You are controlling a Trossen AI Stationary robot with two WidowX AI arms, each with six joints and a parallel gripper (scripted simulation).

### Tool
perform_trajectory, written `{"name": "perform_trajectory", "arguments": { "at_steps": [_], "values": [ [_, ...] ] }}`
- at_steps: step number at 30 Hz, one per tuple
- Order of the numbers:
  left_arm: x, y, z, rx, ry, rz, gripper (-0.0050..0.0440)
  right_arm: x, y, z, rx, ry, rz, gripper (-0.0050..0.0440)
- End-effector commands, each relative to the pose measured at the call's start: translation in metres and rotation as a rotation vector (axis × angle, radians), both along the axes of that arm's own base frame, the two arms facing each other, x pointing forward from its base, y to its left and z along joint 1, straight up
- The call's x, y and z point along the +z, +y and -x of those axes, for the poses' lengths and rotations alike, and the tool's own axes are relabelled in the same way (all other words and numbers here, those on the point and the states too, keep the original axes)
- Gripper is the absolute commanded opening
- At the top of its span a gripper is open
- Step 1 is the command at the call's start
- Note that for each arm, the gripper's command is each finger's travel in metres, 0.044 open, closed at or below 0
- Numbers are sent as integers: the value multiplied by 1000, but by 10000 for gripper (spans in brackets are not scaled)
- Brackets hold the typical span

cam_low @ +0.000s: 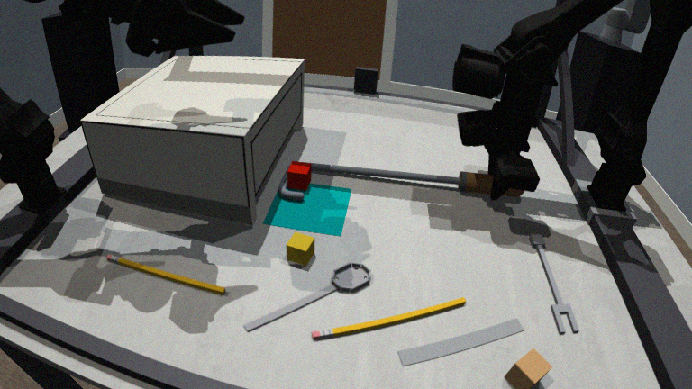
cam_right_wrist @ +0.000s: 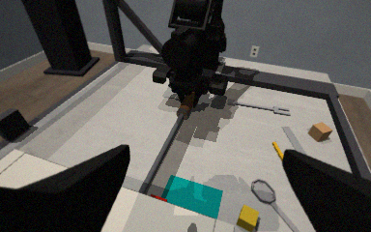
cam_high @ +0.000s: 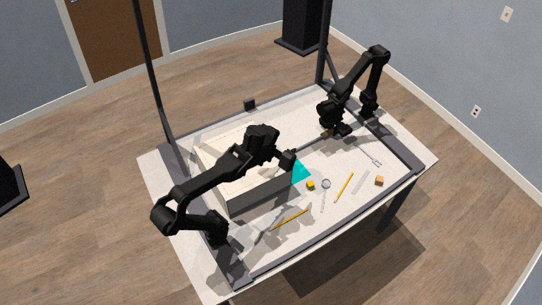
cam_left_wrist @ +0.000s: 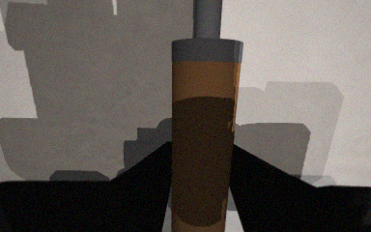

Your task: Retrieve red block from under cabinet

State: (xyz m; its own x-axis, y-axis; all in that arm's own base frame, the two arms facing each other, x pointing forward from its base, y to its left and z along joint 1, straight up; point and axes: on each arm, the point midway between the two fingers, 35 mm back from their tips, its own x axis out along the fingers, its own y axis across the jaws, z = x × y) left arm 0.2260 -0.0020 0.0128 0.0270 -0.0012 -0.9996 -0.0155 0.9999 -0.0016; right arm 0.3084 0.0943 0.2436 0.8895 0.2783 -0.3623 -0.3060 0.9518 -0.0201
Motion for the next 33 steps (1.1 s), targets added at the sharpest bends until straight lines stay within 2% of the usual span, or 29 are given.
{"name": "perform_trajectory", "arguments": {
  "at_steps": [1,18,33],
  "values": [
    [1,0,8,-1,10,-4,110,12,1,1,0,-31,-13,440],
    [5,-1,4,-1,7,-4,110,11,1,0,3,-27,-10,440],
    [5,1,4,187,6,-1,110,11,1,0,3,-27,-10,440]
  ]
}}
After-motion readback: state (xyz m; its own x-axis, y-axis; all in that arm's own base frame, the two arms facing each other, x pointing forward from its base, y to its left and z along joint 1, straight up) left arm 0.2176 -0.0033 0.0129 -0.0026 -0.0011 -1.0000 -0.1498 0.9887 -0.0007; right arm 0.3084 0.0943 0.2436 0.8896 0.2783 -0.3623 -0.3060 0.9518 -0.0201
